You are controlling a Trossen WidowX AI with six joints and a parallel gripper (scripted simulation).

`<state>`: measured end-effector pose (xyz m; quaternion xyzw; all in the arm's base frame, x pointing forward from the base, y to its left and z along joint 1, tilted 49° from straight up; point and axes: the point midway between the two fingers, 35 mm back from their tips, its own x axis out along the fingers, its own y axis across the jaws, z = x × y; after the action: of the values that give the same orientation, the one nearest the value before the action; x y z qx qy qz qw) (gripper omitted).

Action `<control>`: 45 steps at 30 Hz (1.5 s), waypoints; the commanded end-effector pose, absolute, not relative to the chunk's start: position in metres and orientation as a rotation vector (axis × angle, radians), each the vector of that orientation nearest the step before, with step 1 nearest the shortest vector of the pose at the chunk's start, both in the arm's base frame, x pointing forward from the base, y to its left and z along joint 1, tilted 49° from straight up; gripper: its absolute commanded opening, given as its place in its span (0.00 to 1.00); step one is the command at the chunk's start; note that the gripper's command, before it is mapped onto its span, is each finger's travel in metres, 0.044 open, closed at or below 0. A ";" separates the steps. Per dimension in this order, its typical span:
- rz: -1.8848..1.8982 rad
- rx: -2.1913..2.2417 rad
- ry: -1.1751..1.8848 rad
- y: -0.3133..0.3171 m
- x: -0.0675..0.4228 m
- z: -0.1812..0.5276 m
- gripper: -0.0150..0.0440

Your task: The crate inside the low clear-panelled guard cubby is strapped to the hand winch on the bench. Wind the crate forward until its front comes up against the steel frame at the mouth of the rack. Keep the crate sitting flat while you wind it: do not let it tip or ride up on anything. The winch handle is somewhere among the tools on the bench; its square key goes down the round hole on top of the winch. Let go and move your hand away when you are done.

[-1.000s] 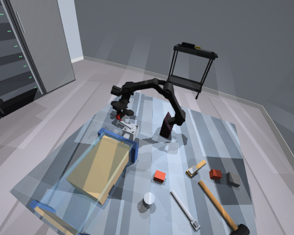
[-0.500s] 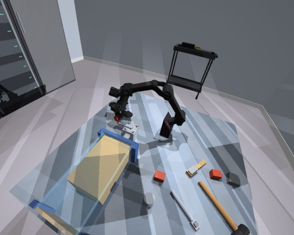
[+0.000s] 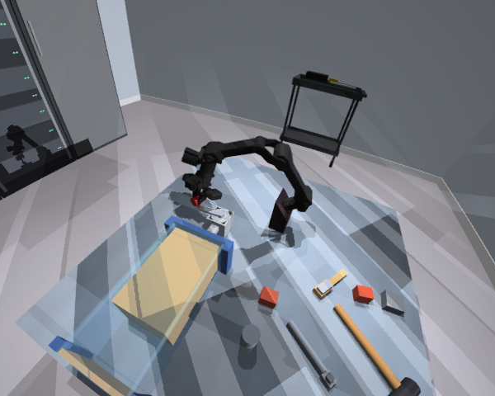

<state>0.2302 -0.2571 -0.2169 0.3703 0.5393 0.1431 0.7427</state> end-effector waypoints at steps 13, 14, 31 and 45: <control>0.341 0.804 1.151 -0.244 0.263 -0.207 0.25; 0.341 0.804 1.151 -0.244 0.265 -0.207 0.25; 0.342 0.805 1.150 -0.235 0.280 -0.198 0.25; 0.343 0.806 1.149 -0.226 0.290 -0.189 0.25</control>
<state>0.2769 -0.2390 -0.1994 0.3634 0.5347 0.1404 0.7499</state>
